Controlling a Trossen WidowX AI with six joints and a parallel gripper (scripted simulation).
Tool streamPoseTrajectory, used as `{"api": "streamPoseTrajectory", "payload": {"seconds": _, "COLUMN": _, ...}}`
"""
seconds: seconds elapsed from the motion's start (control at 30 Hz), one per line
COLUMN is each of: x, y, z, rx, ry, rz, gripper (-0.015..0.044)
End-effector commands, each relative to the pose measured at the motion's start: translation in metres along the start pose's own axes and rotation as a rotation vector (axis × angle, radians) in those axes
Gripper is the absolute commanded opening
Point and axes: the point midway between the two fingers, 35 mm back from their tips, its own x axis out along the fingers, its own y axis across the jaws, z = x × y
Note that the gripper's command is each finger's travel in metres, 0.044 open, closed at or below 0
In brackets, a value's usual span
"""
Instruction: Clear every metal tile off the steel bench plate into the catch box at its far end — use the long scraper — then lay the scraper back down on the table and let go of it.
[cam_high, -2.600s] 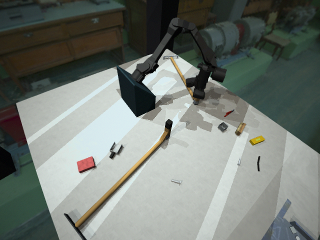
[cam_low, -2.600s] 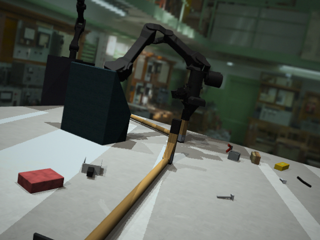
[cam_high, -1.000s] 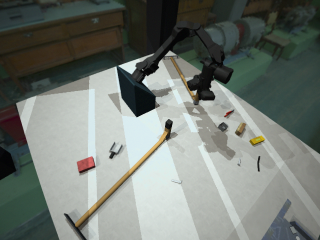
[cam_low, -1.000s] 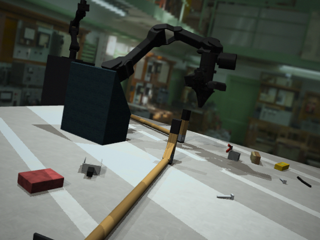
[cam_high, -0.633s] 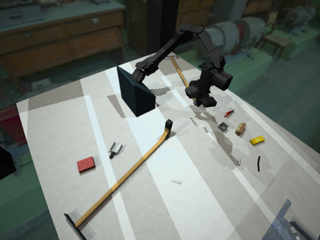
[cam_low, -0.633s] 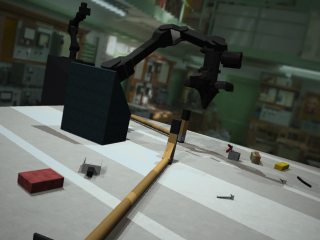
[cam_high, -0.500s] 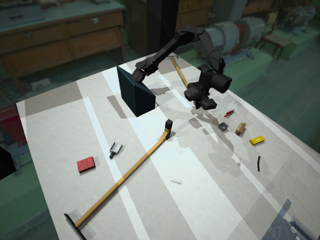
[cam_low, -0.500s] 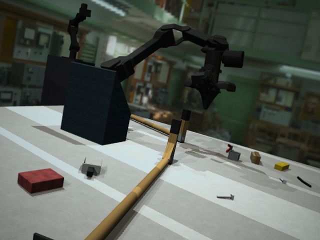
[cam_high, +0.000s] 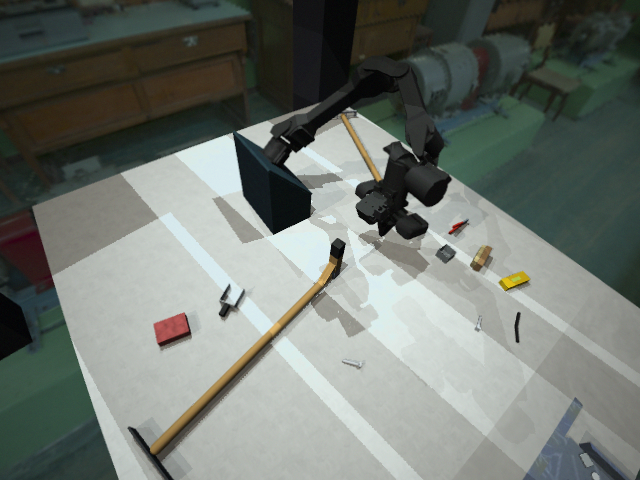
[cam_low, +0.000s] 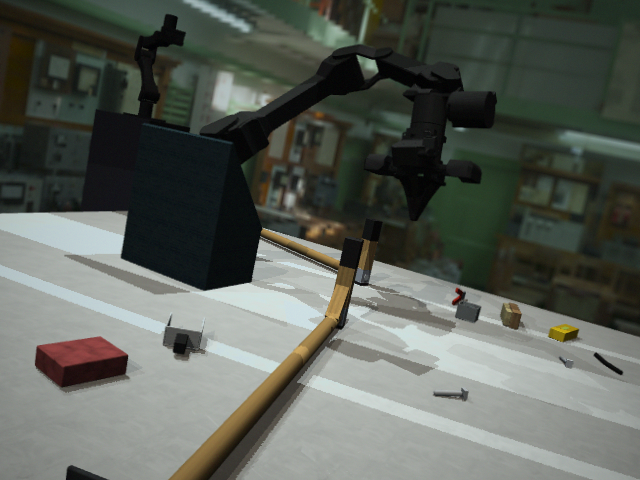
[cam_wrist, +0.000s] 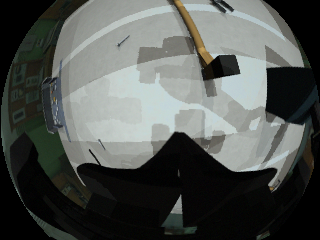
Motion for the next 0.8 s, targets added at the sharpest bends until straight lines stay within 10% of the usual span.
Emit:
{"api": "streamPoseTrajectory", "payload": {"seconds": 0.0, "x": 0.002, "y": 0.011, "z": 0.024, "rx": -0.07, "ry": -0.013, "rz": 0.008, "gripper": 0.0}}
{"api": "streamPoseTrajectory", "payload": {"seconds": 0.77, "x": 0.012, "y": 0.029, "z": 0.144, "rx": -0.409, "ry": -0.044, "rz": 0.02, "gripper": 0.0}}
